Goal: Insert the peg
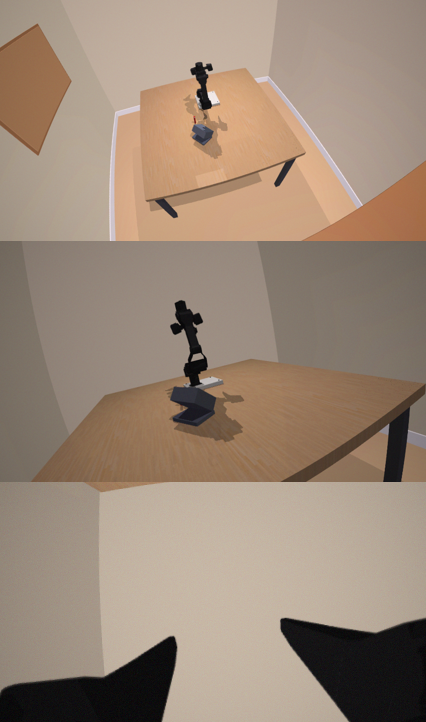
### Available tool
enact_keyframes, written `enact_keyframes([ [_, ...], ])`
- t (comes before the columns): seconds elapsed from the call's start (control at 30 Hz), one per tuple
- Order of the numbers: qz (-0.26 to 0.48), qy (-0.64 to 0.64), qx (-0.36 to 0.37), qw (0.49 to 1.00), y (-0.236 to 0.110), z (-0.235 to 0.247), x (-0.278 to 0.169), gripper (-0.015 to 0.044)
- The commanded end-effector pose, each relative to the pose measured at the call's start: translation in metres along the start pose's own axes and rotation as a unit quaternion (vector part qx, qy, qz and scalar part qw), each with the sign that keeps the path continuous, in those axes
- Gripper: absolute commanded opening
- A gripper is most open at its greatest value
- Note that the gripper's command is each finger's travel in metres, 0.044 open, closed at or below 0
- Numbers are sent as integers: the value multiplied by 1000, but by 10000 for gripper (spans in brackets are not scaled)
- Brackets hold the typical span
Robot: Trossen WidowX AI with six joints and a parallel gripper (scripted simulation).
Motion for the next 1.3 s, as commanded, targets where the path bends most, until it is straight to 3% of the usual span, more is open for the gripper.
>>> enact_keyframes([
  [0.0, -1, -1, 1, 1000, 0, 0, 0, 426],
  [1.27, -187, -169, 148, 956, 44, -8, -16, 440],
])
Point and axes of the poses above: the point midway between the two fingers, 35 mm back from their tips, its own y axis out along the fingers, its own z axis across the jaws, x = y × z, the point moved 7 cm from there along -y, back along the fingers, and after that the axes turned 5 degrees about -y, right-handed, at the moved point
